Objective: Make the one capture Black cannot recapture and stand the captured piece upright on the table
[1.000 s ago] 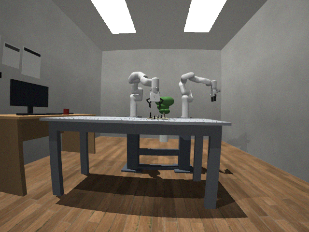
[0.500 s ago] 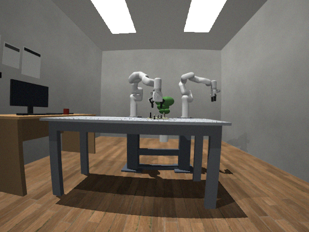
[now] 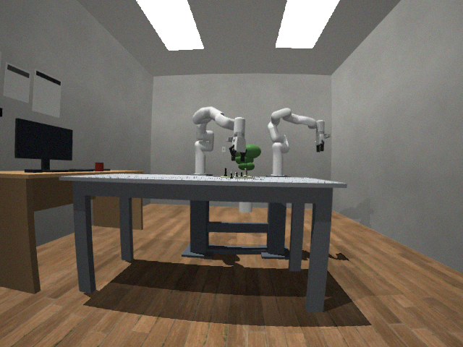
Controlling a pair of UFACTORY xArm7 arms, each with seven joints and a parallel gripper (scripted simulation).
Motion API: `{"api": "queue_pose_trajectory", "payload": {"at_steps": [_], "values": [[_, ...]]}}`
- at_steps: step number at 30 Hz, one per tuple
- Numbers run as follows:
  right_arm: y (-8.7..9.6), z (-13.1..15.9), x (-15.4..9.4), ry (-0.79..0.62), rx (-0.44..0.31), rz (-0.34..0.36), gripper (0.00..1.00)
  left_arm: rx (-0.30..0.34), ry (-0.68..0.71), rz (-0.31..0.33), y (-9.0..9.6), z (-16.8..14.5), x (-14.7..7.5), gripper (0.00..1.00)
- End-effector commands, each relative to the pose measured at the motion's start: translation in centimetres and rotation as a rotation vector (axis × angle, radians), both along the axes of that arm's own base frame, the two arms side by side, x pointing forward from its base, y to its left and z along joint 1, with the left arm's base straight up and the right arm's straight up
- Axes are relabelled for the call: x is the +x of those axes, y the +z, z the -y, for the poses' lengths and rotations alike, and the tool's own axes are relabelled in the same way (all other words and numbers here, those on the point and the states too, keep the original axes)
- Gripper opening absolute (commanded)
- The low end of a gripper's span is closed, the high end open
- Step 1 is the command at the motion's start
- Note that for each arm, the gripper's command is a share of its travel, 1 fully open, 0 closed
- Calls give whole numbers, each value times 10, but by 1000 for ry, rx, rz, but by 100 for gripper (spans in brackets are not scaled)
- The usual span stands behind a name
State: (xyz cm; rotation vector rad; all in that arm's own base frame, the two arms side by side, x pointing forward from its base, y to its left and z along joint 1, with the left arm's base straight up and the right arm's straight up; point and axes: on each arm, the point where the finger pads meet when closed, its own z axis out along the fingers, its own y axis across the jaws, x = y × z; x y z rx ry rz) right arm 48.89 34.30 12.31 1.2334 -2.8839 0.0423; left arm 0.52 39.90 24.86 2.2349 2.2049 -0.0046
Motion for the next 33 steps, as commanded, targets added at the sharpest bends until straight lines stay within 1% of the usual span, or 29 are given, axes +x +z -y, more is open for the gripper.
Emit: {"api": "queue_pose_trajectory", "payload": {"at_steps": [1, 5, 7, 8, 11, 22, 24, 25, 33], "values": [[4, -7, -10, 167, 4, -1, 100, 4, 0, 1, 1, -1, 0, 100], [5, -12, -18, 292, 2, -4, 100, 4, 0, 1, 1, -1, 0, 100], [5, -12, -18, 292, 2, -4, 100, 4, 0, 1, 1, -1, 0, 100], [6, -15, -24, 380, 0, -5, 100, 4, 0, 1, 1, -1, 0, 100], [7, -18, -29, 454, -1, -7, 100, 4, 0, 1, 1, -1, 0, 100], [10, -29, -52, 796, -6, -15, 100, 4, 0, 1, 1, -1, 0, 100], [10, -29, -52, 796, -6, -15, 100, 4, 0, 1, 1, -1, 0, 100], [11, -32, -59, 886, -7, -17, 100, 4, 0, 1, 1, -1, 0, 100], [13, -39, -74, 1114, -8, -21, 100, 4, 0, 1, 1, -1, 0, 100]]}}
